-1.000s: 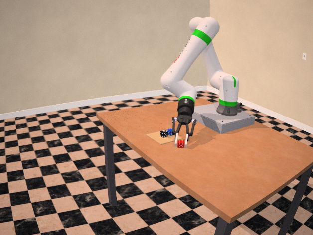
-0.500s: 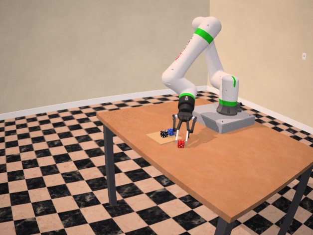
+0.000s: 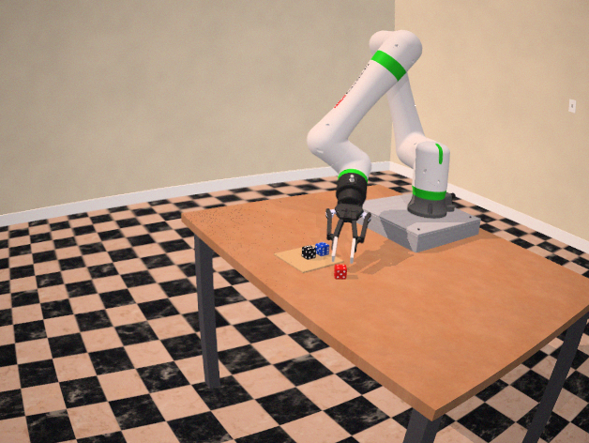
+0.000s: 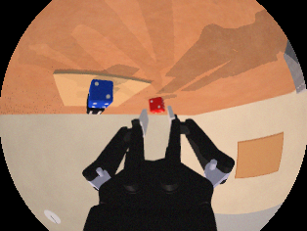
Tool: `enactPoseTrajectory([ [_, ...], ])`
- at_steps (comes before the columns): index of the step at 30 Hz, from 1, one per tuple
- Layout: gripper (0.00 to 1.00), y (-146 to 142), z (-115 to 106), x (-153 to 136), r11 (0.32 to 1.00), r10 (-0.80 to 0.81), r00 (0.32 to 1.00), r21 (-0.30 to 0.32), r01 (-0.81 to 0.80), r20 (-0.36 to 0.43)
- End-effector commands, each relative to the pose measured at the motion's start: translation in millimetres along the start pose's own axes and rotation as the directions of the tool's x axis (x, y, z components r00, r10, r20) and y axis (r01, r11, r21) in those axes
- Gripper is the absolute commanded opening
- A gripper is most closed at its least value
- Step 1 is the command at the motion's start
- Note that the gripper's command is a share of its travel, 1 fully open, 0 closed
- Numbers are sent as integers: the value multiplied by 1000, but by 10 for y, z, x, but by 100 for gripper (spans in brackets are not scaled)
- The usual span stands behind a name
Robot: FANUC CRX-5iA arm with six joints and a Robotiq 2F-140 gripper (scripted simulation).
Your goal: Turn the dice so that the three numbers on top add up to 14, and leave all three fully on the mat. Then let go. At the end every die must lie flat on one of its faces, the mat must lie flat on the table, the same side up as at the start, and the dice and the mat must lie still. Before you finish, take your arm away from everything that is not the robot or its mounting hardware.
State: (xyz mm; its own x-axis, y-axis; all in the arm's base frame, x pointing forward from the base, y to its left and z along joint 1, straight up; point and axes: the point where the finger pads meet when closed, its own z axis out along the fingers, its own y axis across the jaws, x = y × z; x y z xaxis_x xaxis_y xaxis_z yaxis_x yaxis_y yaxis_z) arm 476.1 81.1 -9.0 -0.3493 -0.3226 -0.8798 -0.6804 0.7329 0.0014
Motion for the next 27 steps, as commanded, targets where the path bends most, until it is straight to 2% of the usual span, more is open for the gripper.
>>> enactPoseTrajectory([
  [1, 28, -1, -11, -18, 1000, 0, 1000, 0, 0, 0],
  [6, 28, -1, -42, -77, 1000, 0, 1000, 0, 0, 0],
  [18, 28, -1, -264, -493, 1000, 0, 1000, 0, 0, 0],
  [27, 28, 0, -282, -529, 1000, 0, 1000, 0, 0, -1],
])
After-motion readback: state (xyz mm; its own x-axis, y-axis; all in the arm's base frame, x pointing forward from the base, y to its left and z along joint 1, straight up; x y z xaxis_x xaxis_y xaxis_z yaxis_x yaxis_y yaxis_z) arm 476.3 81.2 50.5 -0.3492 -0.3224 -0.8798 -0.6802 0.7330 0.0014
